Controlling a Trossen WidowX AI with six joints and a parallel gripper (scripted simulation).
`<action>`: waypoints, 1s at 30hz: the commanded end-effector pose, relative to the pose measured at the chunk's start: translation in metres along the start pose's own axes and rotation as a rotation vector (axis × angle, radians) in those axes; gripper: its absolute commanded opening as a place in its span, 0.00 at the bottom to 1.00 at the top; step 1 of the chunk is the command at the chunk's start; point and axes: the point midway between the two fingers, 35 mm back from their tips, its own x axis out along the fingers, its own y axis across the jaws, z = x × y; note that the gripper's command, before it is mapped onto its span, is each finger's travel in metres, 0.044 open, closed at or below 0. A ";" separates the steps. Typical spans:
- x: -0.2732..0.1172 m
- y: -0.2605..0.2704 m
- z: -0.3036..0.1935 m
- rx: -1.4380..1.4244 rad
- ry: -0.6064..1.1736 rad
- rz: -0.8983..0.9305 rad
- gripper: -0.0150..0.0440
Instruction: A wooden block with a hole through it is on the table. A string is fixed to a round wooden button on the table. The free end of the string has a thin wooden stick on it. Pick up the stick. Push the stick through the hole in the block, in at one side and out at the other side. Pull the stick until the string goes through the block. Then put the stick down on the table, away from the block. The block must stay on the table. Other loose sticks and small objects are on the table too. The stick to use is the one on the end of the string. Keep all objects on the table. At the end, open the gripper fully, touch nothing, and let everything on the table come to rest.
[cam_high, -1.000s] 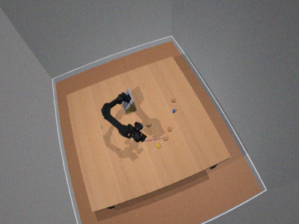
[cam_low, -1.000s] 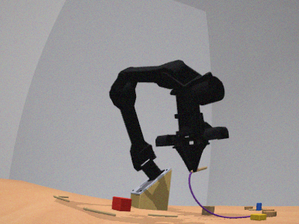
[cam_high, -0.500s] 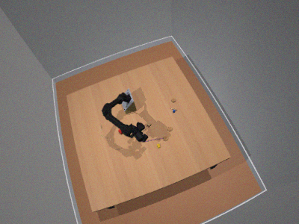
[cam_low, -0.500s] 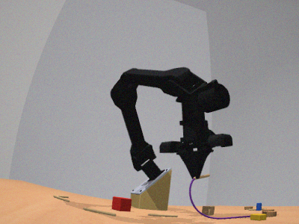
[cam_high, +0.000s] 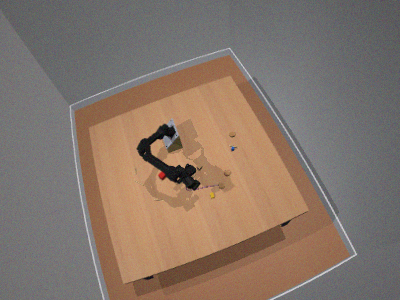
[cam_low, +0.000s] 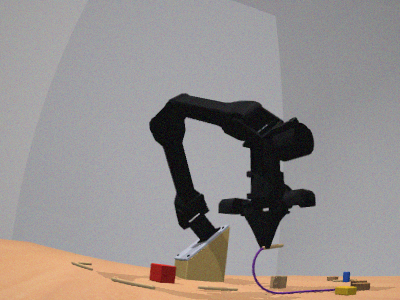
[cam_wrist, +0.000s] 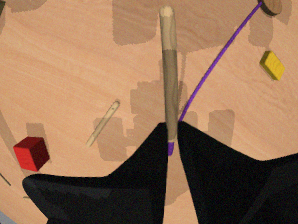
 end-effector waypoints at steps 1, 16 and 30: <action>0.007 0.000 0.003 -0.005 0.021 0.007 0.25; 0.026 -0.002 0.010 -0.001 0.099 0.004 0.25; 0.031 -0.003 0.006 0.001 0.129 0.003 0.25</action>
